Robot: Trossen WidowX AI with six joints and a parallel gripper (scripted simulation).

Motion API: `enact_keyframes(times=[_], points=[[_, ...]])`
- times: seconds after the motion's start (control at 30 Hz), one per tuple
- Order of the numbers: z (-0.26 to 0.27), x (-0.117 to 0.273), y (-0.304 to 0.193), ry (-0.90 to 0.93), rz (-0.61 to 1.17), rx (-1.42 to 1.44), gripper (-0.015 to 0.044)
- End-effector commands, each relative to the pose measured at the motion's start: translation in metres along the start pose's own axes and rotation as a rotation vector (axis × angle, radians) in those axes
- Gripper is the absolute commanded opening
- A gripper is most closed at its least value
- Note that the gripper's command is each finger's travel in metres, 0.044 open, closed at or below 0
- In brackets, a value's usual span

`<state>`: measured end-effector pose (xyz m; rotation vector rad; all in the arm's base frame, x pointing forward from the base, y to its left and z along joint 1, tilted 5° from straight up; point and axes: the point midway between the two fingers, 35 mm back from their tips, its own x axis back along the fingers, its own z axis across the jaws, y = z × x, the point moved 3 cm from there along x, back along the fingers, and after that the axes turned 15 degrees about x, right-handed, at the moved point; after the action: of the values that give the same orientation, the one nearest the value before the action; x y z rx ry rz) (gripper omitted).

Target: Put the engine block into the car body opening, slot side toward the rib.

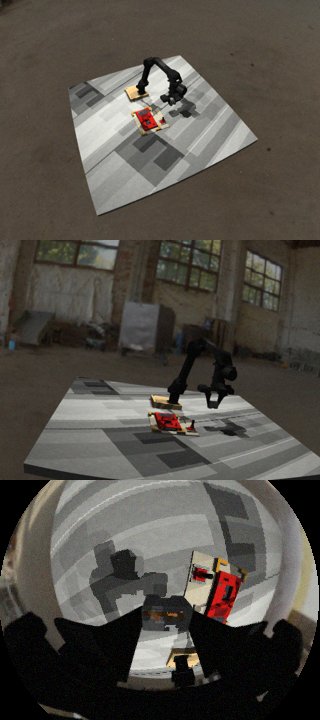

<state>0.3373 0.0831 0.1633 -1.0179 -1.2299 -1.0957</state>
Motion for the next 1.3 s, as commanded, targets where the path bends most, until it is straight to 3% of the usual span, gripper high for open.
enact_keyframes(times=[0.0,1.27], points=[[-0.0004,-0.0010,0.0003,-0.004,0.000,0.110,0.0000],[-0.0003,-0.0064,0.0005,-0.003,0.003,1.431,0.0000]])
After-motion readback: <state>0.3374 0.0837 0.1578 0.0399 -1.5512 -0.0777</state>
